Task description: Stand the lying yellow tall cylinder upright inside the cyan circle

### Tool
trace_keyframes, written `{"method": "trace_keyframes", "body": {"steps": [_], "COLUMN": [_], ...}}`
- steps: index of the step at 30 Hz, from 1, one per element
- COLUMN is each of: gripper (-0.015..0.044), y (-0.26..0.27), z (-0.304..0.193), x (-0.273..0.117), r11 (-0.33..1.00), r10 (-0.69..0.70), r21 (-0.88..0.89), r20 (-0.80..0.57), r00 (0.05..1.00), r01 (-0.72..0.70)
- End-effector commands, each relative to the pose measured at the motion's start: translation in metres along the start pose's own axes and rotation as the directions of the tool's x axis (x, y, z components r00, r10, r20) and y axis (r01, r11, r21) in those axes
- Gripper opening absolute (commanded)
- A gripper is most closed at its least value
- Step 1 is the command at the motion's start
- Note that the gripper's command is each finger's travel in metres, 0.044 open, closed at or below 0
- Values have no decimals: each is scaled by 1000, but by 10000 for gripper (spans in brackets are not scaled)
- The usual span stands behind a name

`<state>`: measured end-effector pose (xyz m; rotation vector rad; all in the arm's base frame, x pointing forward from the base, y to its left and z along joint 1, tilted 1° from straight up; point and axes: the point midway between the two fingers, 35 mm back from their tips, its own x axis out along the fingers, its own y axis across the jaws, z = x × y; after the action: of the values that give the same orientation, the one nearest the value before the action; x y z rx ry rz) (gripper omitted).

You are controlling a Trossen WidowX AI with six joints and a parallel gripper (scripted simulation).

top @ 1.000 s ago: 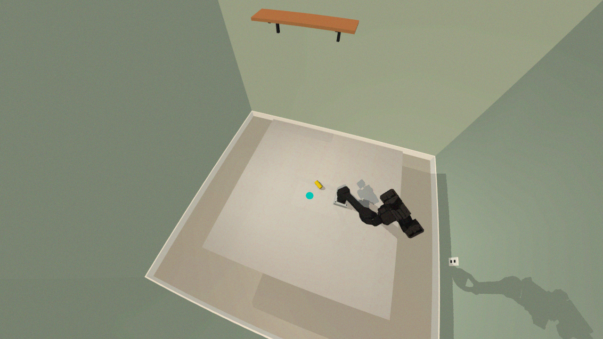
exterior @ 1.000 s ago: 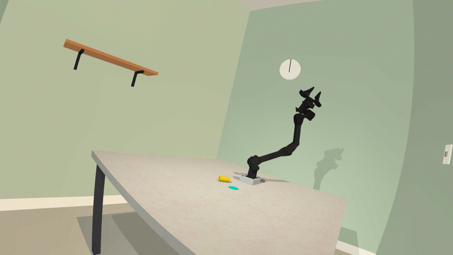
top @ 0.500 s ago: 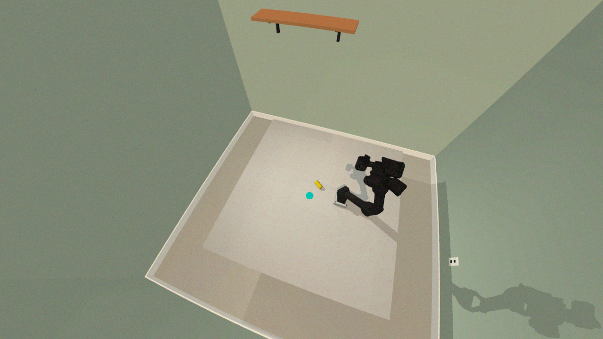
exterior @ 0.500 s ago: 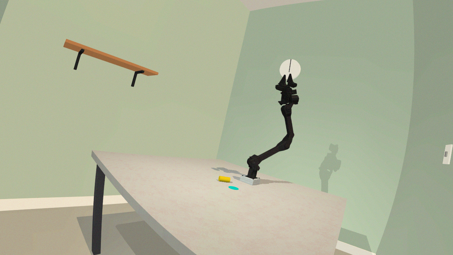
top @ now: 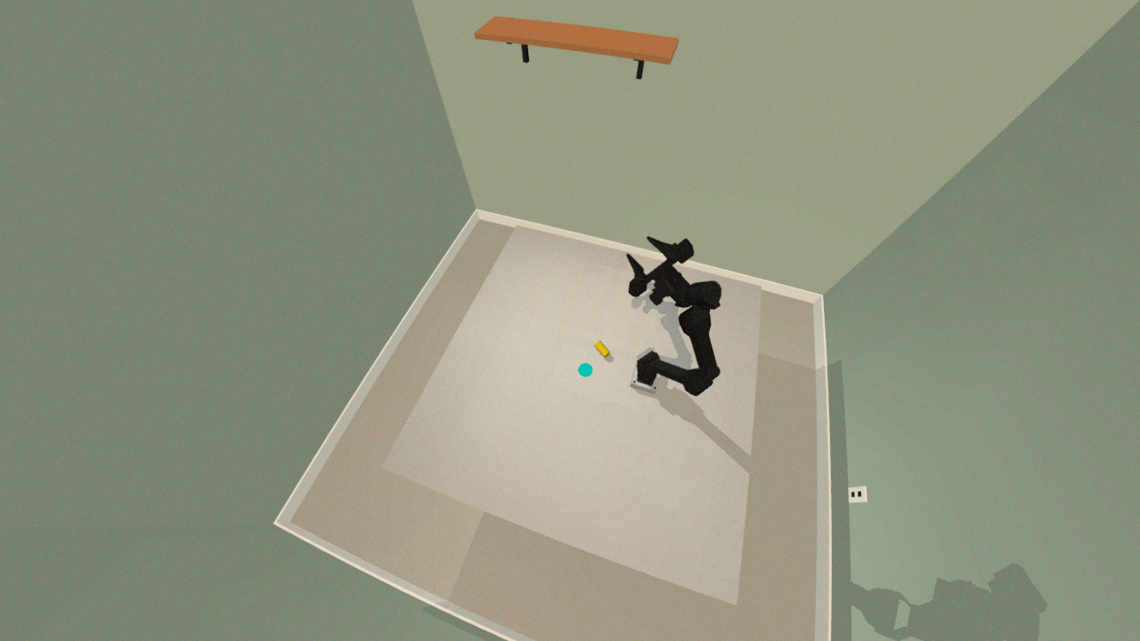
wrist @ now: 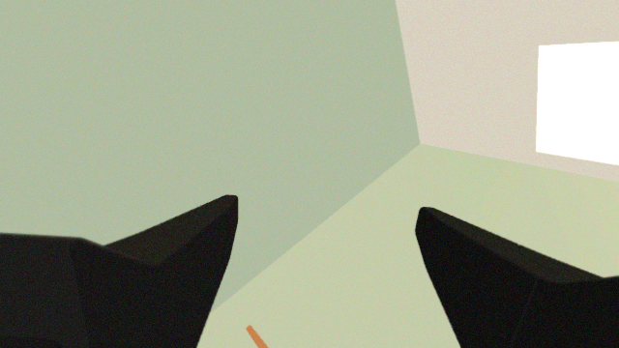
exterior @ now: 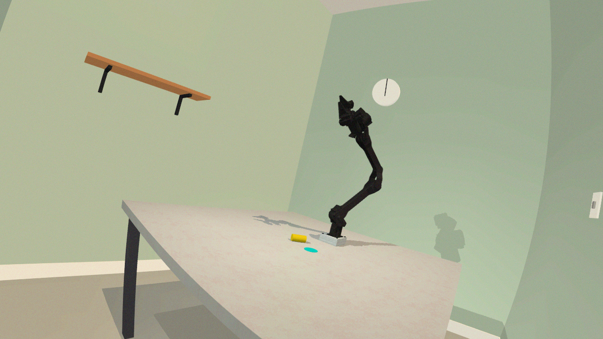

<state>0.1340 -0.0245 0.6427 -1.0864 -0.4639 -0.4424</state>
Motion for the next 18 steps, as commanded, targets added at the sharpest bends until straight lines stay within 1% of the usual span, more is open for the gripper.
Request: {"method": "trace_keyframes", "body": {"steps": [1,5,9,13,18], "gripper": [309,309,309,309,309], "y": [35,71,110,150,199], "z": [-44,-81,-116,-147,-180], "x": [17,27,30,28,16], "r11": [982,938,874,798,700], "r10": [109,219,332,444,575], "r21": [167,316,454,576,701], "r20": [-113,-208,-293,-365,-437], "r00": [988,953,897,818,692], "r01": [-90,-146,-175,-175,-139]}}
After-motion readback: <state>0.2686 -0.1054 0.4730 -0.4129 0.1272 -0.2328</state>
